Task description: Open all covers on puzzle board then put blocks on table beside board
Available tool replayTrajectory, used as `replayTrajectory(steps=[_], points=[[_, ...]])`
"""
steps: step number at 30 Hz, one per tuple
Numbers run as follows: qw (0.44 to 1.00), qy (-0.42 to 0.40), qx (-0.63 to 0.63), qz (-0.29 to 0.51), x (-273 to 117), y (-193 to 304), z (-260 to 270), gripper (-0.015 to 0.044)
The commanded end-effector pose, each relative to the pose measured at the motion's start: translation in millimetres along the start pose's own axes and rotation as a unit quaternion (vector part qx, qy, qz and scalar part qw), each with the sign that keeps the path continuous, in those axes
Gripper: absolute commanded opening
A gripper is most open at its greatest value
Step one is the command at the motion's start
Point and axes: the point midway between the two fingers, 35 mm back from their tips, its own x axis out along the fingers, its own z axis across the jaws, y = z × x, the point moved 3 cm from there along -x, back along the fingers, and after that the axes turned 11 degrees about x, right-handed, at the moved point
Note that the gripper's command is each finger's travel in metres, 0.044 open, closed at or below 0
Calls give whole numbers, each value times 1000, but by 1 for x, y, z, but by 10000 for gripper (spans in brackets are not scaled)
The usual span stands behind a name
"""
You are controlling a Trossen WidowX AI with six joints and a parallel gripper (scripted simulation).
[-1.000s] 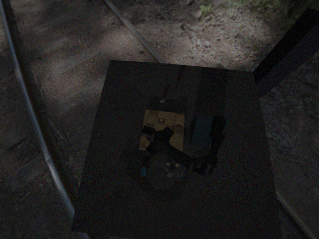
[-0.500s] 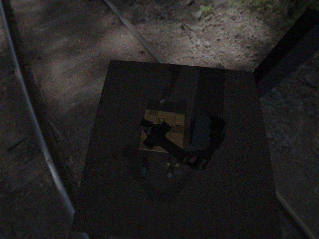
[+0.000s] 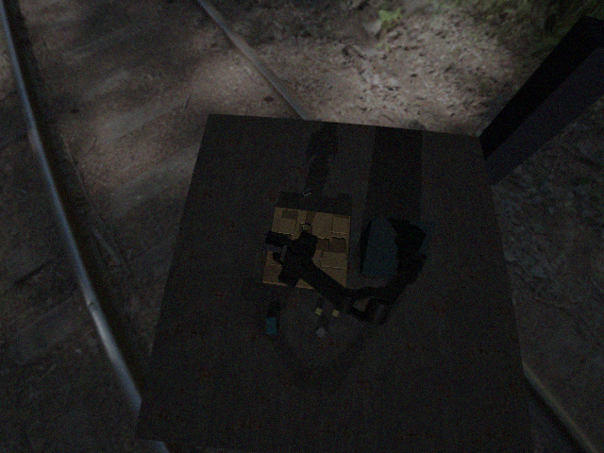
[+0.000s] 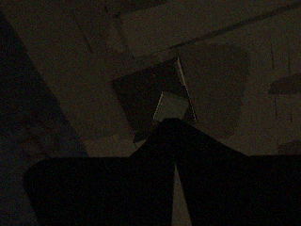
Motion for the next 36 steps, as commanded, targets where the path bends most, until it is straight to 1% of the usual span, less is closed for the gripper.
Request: replayTrajectory(steps=[1,5,10,23,36], points=[[970,-2,-241,2,5,0,-2,0],[903,-2,-429,2,7,0,-2,0],[890,-2,-455,2,10,-1,-2,0],[816,-3,-577,1,21,-1,-2,0],[815,-3,-579,1,21,-1,-1,0]])
